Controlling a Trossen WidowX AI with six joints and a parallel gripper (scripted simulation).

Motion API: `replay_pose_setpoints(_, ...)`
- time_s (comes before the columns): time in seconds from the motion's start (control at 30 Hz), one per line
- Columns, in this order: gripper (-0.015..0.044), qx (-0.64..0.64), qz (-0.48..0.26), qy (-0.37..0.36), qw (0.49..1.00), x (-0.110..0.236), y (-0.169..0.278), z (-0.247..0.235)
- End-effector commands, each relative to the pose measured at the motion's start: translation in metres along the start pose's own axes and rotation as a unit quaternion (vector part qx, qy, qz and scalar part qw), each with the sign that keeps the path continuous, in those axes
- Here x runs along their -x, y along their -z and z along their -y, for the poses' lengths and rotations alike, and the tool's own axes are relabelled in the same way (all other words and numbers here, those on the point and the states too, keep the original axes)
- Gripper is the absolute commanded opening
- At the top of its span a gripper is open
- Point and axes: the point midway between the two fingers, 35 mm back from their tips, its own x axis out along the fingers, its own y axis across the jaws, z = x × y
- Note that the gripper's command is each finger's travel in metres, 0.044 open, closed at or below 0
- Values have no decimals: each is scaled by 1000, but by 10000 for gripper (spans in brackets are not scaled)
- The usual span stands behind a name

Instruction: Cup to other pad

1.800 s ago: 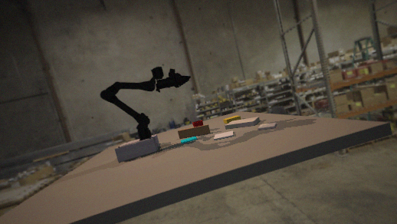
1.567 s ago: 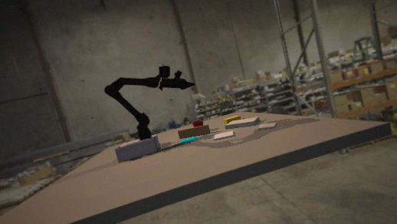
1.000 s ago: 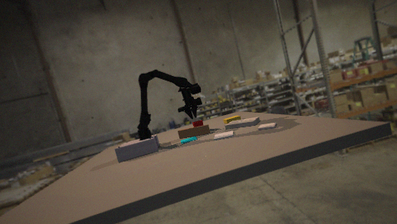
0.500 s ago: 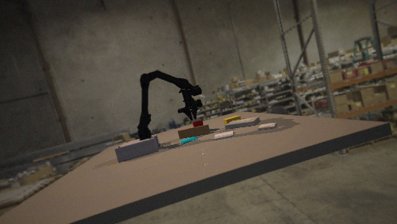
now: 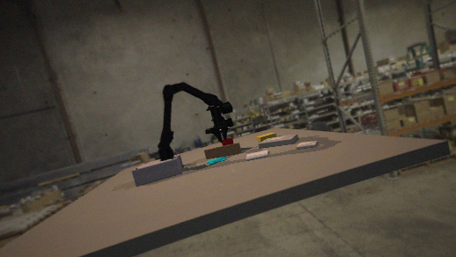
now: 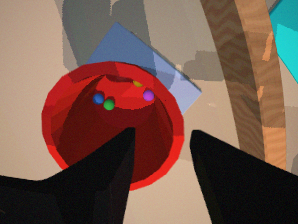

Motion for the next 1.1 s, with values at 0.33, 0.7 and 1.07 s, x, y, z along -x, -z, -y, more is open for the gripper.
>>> replay_pose_setpoints(0.33,148,-2,-4,6,1000,-26,2,4)
replay_pose_setpoints(0.7,148,-2,-4,6,1000,-34,2,5)
replay_pose_setpoints(1.07,108,0,-2,5,1000,-33,1,5)
